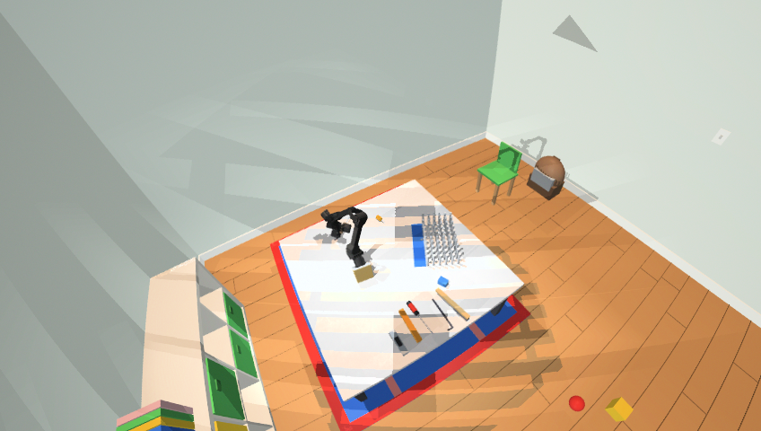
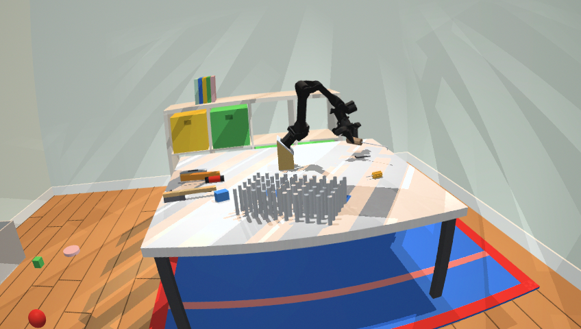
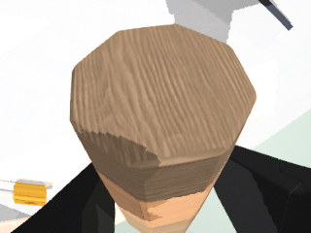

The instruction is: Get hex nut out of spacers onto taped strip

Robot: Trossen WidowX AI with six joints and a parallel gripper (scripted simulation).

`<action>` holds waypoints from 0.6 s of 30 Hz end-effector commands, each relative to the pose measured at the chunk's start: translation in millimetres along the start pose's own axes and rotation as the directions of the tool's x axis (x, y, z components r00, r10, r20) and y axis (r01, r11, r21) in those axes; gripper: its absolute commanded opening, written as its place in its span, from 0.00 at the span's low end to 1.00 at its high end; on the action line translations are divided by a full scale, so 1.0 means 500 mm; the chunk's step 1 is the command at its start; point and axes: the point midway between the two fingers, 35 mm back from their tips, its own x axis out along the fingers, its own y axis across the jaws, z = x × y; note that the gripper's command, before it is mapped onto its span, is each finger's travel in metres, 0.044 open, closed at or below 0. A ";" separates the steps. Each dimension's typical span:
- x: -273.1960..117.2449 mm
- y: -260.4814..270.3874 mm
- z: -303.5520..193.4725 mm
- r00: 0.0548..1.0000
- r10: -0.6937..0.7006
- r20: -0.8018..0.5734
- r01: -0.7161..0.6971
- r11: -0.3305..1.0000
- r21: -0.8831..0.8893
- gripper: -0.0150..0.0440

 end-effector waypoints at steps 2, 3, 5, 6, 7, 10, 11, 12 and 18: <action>0.009 0.002 0.007 1.000 0.004 0.000 -0.004 1.000 -0.006 0.25; 0.010 0.002 0.008 1.000 0.004 0.000 -0.004 1.000 -0.006 0.25; 0.013 0.002 0.009 1.000 0.004 0.000 -0.003 1.000 -0.006 0.25; 0.014 0.002 0.010 1.000 0.003 0.000 -0.003 1.000 -0.006 0.25; 0.016 0.002 0.011 1.000 0.003 0.000 -0.003 1.000 -0.006 0.25; 0.020 0.001 0.014 1.000 0.003 0.000 -0.003 1.000 -0.006 0.25; 0.021 0.001 0.015 1.000 0.003 0.000 -0.003 1.000 -0.006 0.25; 0.023 0.001 0.016 1.000 0.003 0.000 -0.003 1.000 -0.006 0.25; 0.031 0.001 0.021 1.000 0.003 0.000 -0.003 1.000 -0.006 0.25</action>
